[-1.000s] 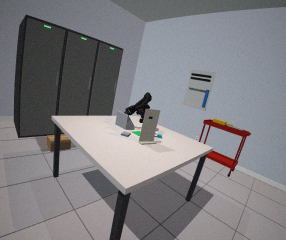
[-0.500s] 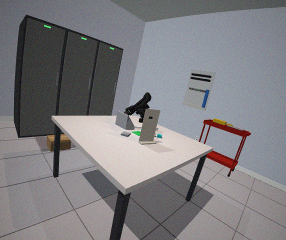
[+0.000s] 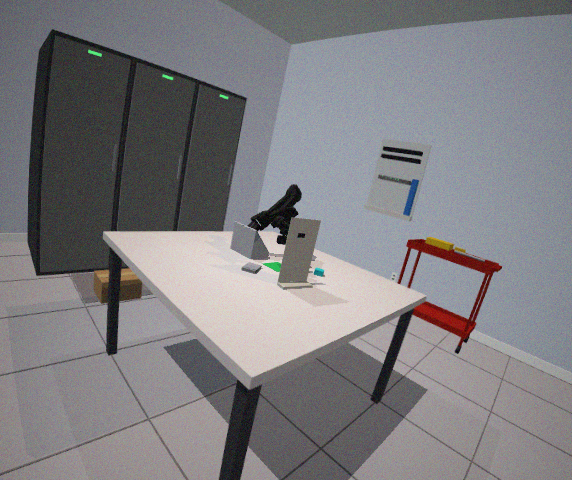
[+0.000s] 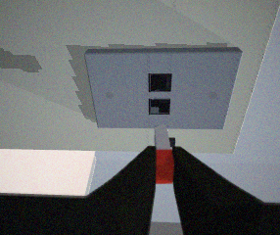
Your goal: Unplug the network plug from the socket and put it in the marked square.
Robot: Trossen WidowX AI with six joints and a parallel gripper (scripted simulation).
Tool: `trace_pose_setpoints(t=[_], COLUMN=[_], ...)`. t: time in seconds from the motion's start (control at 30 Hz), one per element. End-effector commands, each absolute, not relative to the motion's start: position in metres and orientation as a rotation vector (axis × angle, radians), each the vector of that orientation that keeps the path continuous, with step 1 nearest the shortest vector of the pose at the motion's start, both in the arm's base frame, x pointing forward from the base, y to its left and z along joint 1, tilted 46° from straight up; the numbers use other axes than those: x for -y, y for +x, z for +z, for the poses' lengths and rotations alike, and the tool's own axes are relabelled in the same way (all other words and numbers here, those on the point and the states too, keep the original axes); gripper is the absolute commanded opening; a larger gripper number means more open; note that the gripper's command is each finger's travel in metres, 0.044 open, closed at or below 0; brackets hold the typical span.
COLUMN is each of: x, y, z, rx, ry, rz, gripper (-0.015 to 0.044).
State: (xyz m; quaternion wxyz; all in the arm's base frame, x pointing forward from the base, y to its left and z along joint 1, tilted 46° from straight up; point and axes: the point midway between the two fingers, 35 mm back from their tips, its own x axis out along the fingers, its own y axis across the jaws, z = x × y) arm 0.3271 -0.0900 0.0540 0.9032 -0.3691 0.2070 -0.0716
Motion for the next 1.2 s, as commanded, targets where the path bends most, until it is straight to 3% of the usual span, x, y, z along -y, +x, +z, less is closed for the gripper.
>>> trace_pose_setpoints(t=[0.0,0.9,1.17], x=[0.095,0.125,0.094], y=[0.327,0.309,0.310], z=[0.061,0.100,0.083], rx=[-0.421,-0.419,-0.475], ry=[-0.766,-0.770,-0.703], rz=[-0.148,-0.145,-0.011], gripper=[0.0000,0.0000,0.0000])
